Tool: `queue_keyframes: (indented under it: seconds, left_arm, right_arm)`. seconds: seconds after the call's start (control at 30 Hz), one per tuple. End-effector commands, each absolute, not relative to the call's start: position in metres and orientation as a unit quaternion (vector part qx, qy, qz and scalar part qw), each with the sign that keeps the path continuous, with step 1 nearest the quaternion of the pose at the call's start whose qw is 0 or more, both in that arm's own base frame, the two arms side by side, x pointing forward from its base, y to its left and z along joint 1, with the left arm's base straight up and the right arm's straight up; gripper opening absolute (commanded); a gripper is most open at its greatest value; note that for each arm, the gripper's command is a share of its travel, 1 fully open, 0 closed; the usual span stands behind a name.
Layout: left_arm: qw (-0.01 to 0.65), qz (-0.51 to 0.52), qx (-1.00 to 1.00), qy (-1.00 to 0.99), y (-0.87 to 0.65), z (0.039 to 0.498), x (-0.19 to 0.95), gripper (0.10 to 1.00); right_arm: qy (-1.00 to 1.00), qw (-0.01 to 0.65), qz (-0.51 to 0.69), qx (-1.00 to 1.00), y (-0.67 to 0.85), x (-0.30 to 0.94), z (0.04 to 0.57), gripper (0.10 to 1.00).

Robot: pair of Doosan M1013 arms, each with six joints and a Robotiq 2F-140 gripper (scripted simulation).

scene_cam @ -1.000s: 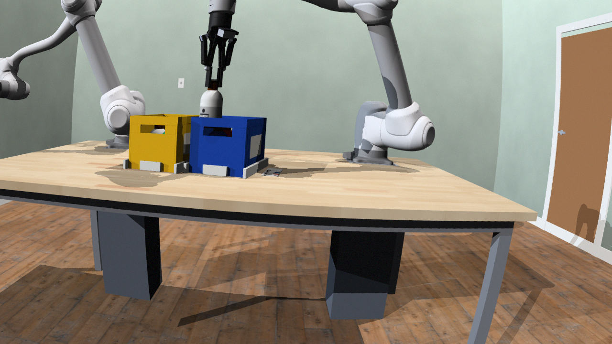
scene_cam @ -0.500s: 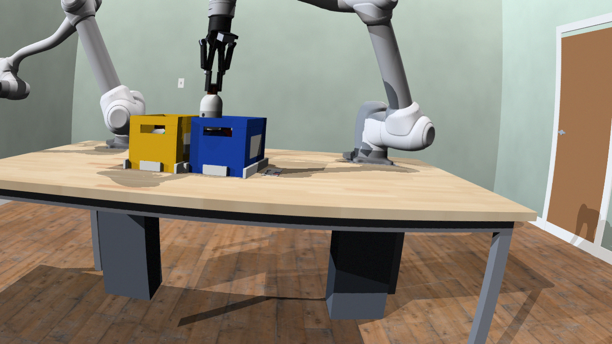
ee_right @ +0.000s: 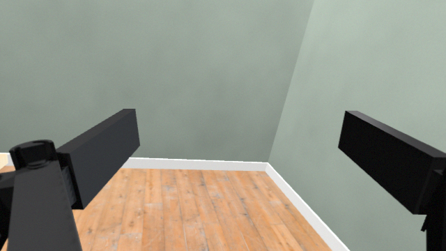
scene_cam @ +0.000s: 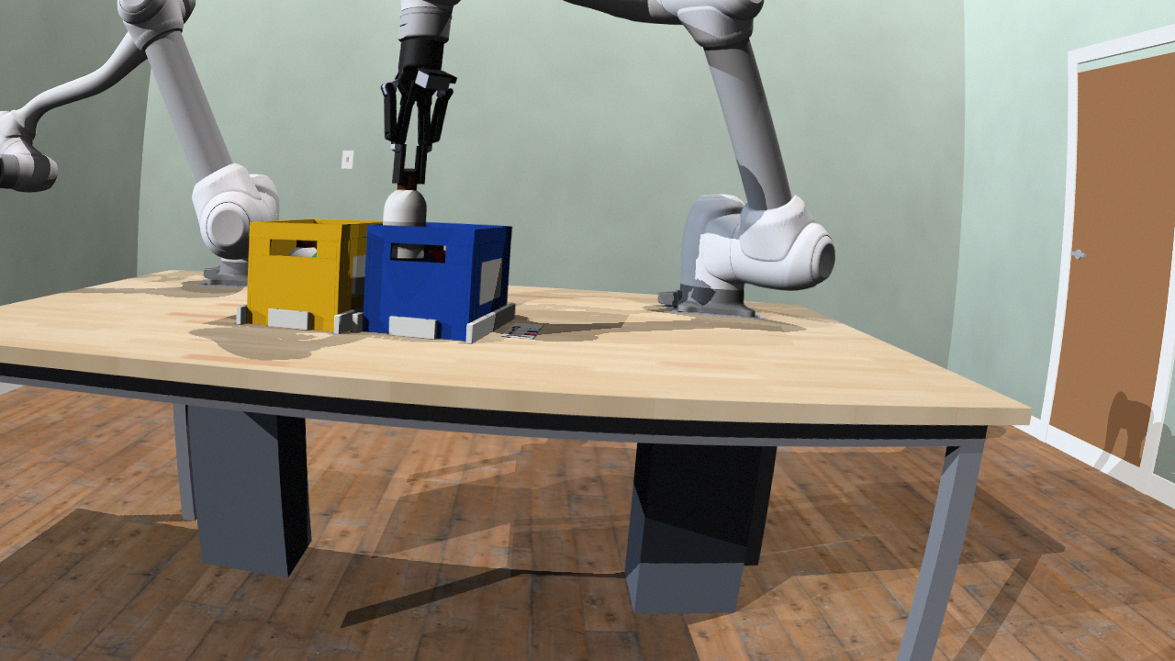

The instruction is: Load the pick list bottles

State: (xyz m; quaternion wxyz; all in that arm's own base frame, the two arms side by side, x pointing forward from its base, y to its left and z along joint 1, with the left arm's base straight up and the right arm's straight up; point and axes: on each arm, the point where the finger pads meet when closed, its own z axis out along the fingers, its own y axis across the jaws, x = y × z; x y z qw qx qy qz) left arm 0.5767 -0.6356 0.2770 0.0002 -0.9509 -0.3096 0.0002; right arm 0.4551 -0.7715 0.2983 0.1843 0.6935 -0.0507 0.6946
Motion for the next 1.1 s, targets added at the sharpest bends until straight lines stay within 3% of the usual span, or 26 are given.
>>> queue_keyframes:
  seconds: [0.0,1.07]
  left_arm:
    - [-0.001,0.0,-0.951,-0.31,-0.636,0.276,0.577,0.099]
    - [-0.001,0.0,-0.951,-0.31,-0.636,0.246,0.577,0.099]
  right_arm:
    - [-0.05,0.185,0.695,0.693,-0.772,0.455,0.3,1.0]
    - [-0.05,0.185,0.695,0.693,-0.772,0.455,0.3,1.0]
